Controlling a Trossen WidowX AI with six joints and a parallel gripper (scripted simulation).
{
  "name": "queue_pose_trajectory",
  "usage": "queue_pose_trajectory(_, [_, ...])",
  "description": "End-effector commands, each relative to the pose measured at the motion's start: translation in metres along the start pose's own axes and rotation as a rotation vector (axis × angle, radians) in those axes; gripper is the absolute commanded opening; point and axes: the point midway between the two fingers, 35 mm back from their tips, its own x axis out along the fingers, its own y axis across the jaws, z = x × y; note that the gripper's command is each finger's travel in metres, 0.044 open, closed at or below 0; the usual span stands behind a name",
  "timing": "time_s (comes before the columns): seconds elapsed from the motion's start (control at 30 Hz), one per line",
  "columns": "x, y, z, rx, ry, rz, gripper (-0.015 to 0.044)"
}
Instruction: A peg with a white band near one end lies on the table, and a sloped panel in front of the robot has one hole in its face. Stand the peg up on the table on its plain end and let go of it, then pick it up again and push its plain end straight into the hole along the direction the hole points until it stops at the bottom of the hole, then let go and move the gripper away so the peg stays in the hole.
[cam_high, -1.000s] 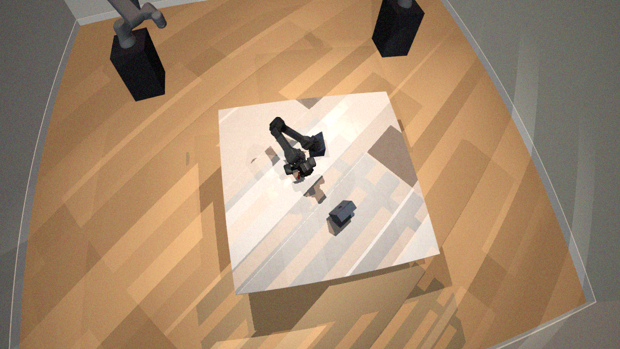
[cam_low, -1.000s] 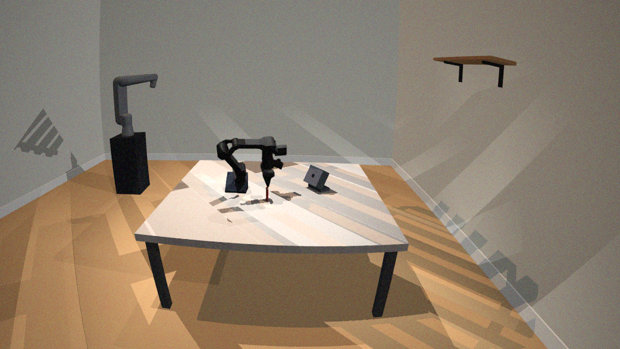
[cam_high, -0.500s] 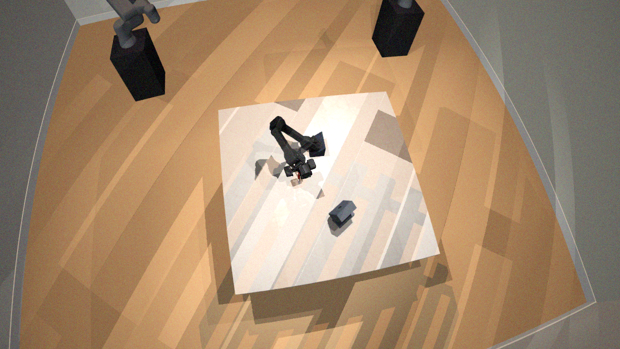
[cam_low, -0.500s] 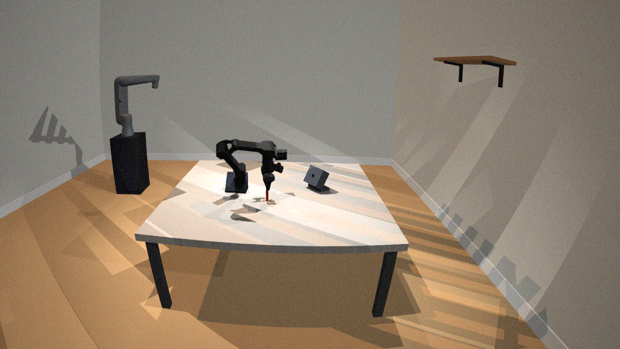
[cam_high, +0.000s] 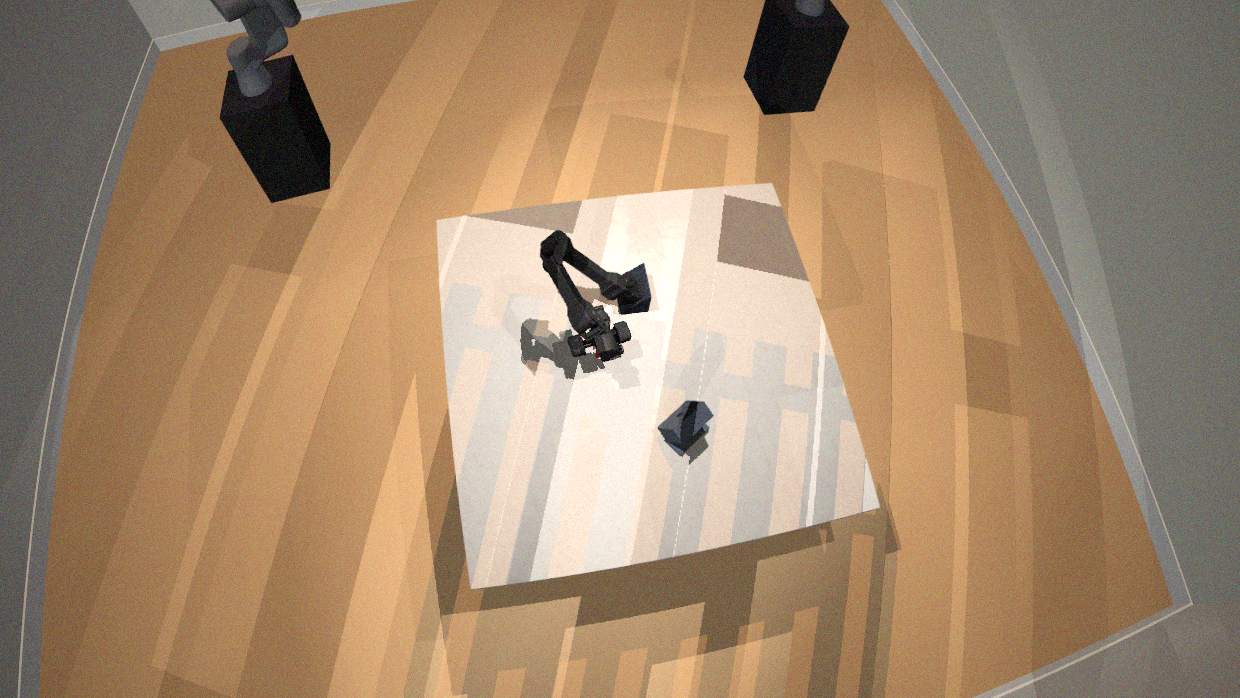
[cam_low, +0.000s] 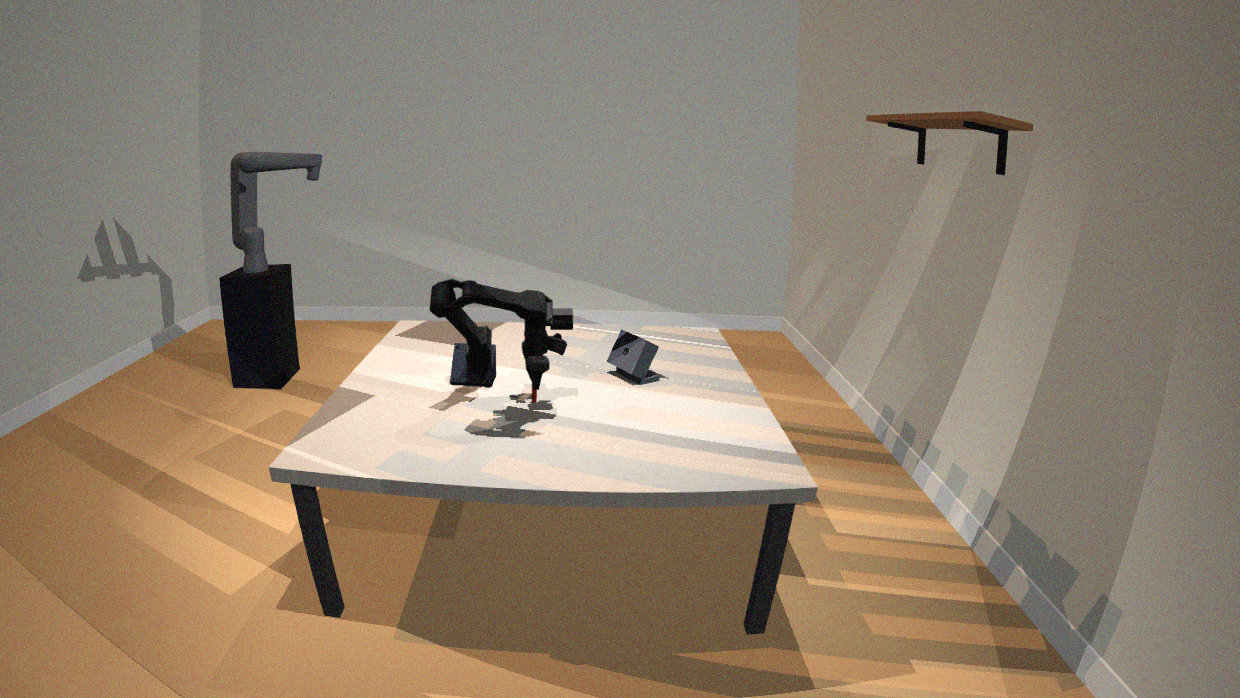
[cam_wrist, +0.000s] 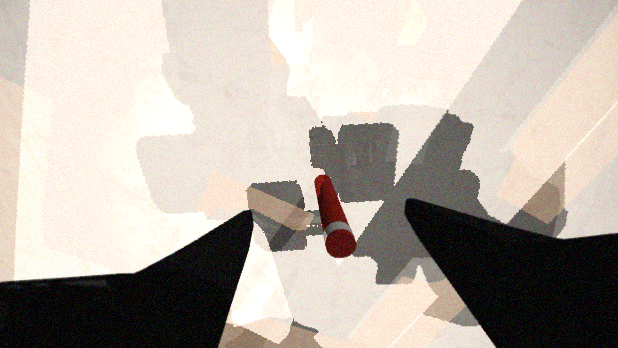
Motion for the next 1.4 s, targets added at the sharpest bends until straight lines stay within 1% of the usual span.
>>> queue_pose_trajectory(0.0, [0.007,-0.001,-0.002,-0.002,0.003,-0.007,0.044])
queue_pose_trajectory(0.27, [0.016,-0.001,-0.003,-0.002,0.005,-0.011,0.044])
queue_pose_trajectory(0.77, [0.013,-0.001,-0.002,0.001,0.002,-0.004,0.0046])
queue_pose_trajectory(1.0, [0.013,-0.001,-0.002,0.001,0.002,-0.004,0.0])
queue_pose_trajectory(1.17, [0.008,0.0,-0.001,0.0,0.002,-0.002,0.0])
queue_pose_trajectory(1.37, [-0.01,0.001,0.001,-0.001,0.0,0.004,0.0])
